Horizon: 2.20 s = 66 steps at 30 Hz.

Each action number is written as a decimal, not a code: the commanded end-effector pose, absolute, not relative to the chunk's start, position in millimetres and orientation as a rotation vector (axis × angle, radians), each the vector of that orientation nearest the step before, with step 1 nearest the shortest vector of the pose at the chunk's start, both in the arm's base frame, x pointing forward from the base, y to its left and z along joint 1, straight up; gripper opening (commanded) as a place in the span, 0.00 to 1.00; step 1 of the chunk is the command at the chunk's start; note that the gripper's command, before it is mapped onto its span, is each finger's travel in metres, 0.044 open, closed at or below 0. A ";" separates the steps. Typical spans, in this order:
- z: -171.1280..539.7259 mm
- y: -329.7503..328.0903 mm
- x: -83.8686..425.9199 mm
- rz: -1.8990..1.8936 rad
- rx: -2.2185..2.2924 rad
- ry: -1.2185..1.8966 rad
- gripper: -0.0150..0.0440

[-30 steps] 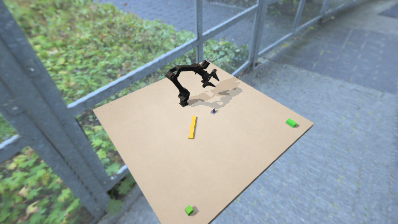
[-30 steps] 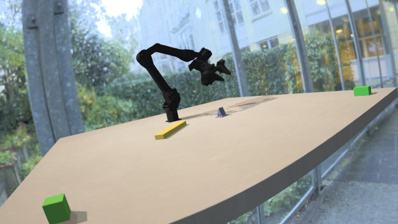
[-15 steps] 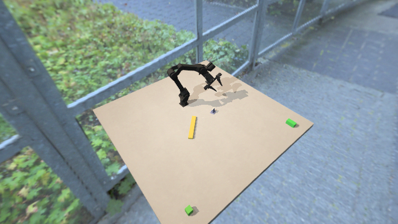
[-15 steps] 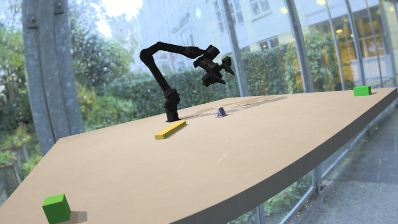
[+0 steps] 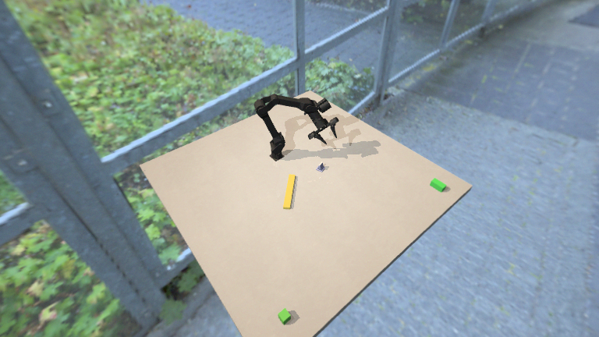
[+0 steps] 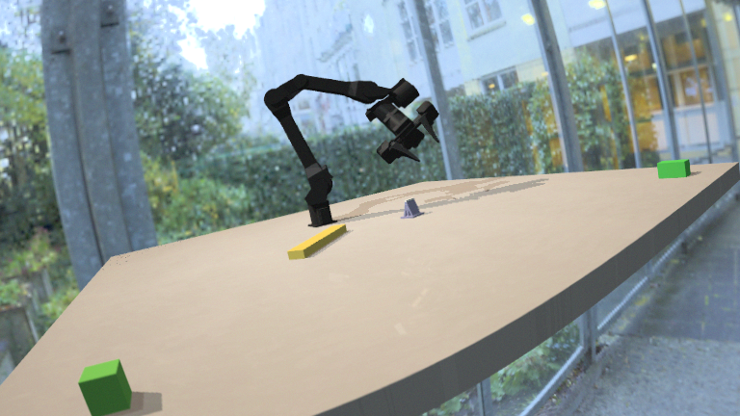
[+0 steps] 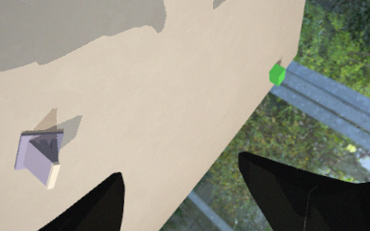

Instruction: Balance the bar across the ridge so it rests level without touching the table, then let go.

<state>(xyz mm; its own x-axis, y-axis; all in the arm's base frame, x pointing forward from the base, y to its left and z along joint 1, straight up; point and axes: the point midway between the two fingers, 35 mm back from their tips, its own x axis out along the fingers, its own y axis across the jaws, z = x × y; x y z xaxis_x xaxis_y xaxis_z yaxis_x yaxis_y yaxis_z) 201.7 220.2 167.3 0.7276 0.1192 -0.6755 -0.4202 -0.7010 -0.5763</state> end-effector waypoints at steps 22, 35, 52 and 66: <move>151.1 157.8 263.2 0.738 -1.637 0.747 0.79; 144.1 114.9 285.2 0.586 -1.329 0.970 0.79; 134.2 56.2 305.5 0.346 -0.892 1.206 0.79; 128.8 5.0 313.7 0.109 -0.499 1.347 0.79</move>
